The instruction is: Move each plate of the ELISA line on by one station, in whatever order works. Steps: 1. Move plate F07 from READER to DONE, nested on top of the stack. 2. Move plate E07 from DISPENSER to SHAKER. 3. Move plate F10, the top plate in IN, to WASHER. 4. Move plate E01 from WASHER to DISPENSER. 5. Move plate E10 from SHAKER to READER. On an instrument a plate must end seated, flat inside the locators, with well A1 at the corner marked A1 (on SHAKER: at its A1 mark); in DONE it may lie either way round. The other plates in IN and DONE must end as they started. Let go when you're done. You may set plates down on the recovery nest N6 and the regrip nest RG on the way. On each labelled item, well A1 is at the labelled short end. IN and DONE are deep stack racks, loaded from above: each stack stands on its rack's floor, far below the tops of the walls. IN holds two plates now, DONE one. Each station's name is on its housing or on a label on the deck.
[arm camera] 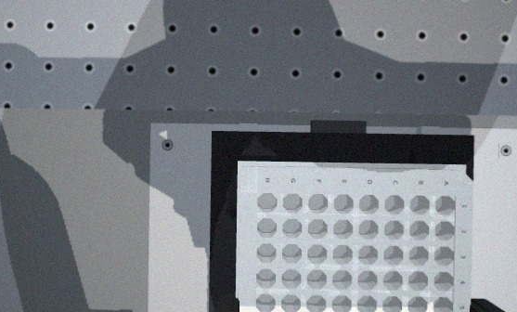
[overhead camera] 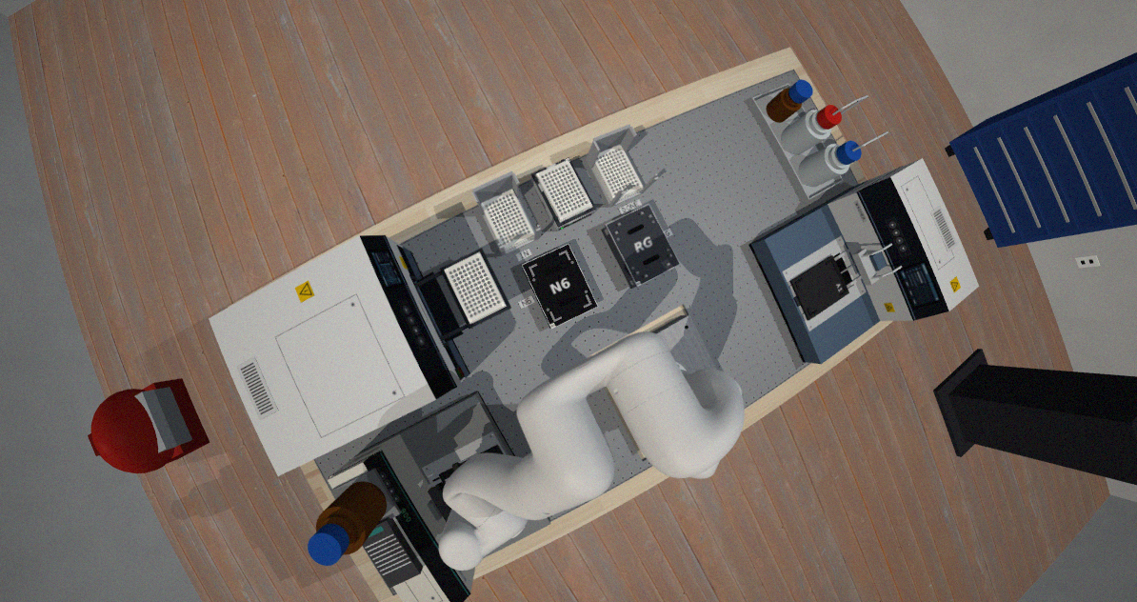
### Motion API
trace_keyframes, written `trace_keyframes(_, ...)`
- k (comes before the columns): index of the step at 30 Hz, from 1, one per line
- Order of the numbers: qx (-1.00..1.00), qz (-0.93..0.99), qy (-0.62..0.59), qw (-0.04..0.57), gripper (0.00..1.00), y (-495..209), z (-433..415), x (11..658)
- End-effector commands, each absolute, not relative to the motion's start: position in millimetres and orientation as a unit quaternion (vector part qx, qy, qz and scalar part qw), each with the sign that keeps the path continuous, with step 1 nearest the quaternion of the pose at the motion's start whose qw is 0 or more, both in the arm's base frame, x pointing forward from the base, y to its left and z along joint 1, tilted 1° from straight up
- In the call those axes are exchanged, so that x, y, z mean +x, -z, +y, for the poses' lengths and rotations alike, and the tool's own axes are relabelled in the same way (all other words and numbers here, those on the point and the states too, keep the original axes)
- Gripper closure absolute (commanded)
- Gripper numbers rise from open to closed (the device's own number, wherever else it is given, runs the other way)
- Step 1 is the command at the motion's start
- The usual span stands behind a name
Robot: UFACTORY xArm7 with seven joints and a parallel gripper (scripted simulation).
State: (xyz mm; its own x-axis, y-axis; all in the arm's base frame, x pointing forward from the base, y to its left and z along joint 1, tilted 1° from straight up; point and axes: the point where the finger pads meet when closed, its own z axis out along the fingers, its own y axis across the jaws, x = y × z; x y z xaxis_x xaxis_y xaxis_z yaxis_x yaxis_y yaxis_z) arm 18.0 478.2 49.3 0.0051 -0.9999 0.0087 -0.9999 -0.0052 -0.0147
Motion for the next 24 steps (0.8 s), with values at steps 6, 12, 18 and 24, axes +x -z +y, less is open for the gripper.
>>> trace_keyframes(6,-0.709,0.705,0.006,0.004,1.0,-51.0,480.0,17.7)
trace_keyframes(12,-0.709,0.705,0.006,0.004,1.0,-51.1,480.0,17.7)
trace_keyframes(18,-0.709,0.705,0.006,0.004,1.0,-50.8,479.9,17.7)
trace_keyframes(24,-0.709,0.705,0.006,0.004,1.0,-48.8,479.9,17.8)
